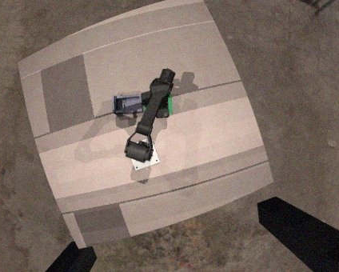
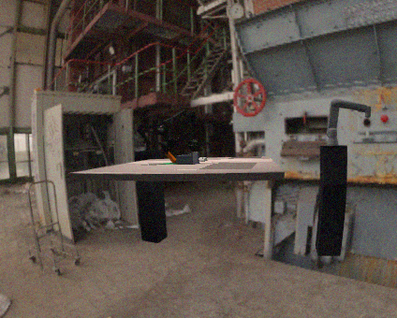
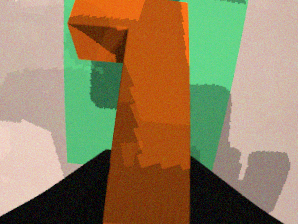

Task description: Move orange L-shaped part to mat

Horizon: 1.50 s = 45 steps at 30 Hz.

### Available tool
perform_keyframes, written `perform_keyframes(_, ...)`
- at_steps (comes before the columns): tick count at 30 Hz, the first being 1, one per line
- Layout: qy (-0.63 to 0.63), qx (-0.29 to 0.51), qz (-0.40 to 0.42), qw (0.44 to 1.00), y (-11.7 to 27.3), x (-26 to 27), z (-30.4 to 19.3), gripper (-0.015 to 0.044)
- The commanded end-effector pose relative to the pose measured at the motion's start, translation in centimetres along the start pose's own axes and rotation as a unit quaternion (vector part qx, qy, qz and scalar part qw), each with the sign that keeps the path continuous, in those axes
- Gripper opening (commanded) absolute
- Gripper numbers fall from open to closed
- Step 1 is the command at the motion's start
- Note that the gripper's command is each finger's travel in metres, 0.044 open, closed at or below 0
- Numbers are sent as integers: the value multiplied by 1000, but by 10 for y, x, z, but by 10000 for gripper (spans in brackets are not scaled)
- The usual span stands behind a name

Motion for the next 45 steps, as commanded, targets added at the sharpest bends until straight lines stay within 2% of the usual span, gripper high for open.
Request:
perform_keyframes(1,2,1,2,1000,-2,0,0,0)
perform_keyframes(14,0,0,1,1000,-1,0,0,0)
perform_keyframes(24,0,0,1,1000,1,0,0,263)
perform_keyframes(29,1,1,1,1000,39,-4,-1,394)
perform_keyframes(34,2,1,2,1000,86,-1,0,400)
perform_keyframes(45,0,1,-5,1000,84,-3,0,400)
Point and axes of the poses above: the point midway between the two fingers, 35 mm back from their tips, its own y axis back along the fingers, its own x axis across the jaws, z = x × y, the point moved 2 cm from there along y, back along the fingers, and after that the axes turned 12 degrees about -y, right-handed, at the moved point
